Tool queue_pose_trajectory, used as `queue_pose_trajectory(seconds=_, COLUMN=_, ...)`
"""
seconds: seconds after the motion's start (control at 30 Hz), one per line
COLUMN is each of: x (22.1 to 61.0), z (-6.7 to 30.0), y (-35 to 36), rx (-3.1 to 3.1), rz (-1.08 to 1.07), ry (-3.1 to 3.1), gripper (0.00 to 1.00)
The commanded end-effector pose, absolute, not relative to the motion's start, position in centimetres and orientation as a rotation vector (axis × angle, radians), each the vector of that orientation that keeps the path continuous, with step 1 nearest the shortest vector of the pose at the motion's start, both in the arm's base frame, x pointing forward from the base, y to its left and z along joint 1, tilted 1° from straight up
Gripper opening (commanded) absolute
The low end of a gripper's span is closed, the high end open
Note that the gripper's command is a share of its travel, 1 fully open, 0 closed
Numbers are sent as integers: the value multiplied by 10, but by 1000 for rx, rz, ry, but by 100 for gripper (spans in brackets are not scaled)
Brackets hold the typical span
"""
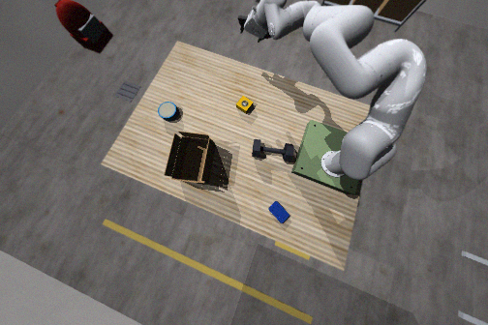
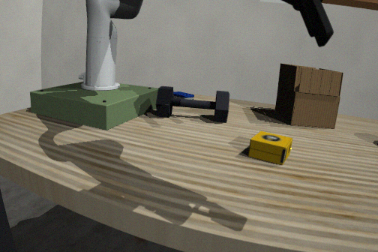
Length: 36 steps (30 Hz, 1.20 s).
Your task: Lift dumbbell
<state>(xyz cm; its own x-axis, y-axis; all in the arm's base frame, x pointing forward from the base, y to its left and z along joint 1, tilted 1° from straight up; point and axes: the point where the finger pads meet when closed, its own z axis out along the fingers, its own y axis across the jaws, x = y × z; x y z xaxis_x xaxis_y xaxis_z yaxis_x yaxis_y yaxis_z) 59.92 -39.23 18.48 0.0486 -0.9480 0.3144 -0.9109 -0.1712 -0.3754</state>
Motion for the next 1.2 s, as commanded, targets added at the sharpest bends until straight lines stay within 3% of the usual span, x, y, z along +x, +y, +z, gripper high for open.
queue_pose_trajectory(seconds=0.0, x=600, z=187, y=-393, rx=-2218, rz=-775, ry=1971, gripper=100)
queue_pose_trajectory(seconds=0.6, x=600, z=187, y=-391, rx=-2224, rz=-773, ry=1966, gripper=100)
queue_pose_trajectory(seconds=1.17, x=585, z=177, y=-262, rx=-2595, rz=-622, ry=1563, gripper=100)
